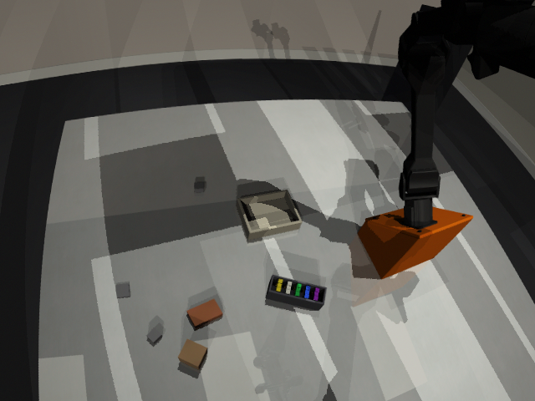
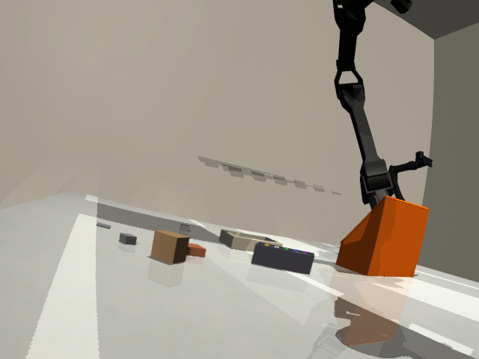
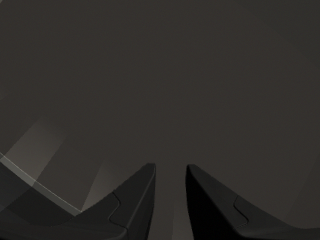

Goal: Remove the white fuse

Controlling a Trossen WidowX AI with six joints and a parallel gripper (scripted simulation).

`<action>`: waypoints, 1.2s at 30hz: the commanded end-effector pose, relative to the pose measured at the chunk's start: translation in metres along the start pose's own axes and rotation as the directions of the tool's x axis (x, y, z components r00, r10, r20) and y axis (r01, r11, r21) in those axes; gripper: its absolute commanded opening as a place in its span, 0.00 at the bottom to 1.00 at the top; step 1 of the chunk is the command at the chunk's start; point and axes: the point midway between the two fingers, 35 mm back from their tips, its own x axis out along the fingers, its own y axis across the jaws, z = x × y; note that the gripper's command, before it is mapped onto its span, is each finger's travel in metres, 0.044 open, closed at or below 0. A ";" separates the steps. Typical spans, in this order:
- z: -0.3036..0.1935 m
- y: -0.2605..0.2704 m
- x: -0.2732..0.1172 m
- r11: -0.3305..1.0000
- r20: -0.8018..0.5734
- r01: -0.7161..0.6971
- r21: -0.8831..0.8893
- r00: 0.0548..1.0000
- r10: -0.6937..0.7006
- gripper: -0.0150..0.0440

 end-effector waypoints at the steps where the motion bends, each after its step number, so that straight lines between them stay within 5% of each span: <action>1: -0.075 -0.012 -0.013 0.992 -0.208 0.072 0.106 0.977 -0.049 0.38; 10: -0.217 -0.009 -0.068 0.939 -0.591 0.240 0.246 0.805 -0.052 0.38; 20: -0.347 0.037 -0.165 0.860 -0.889 0.415 0.298 0.449 0.091 0.38; 28: -0.415 0.102 -0.260 0.815 -0.955 0.503 0.290 0.093 0.282 0.38; 36: -0.441 0.179 -0.356 0.803 -0.848 0.522 0.286 -0.253 0.466 0.38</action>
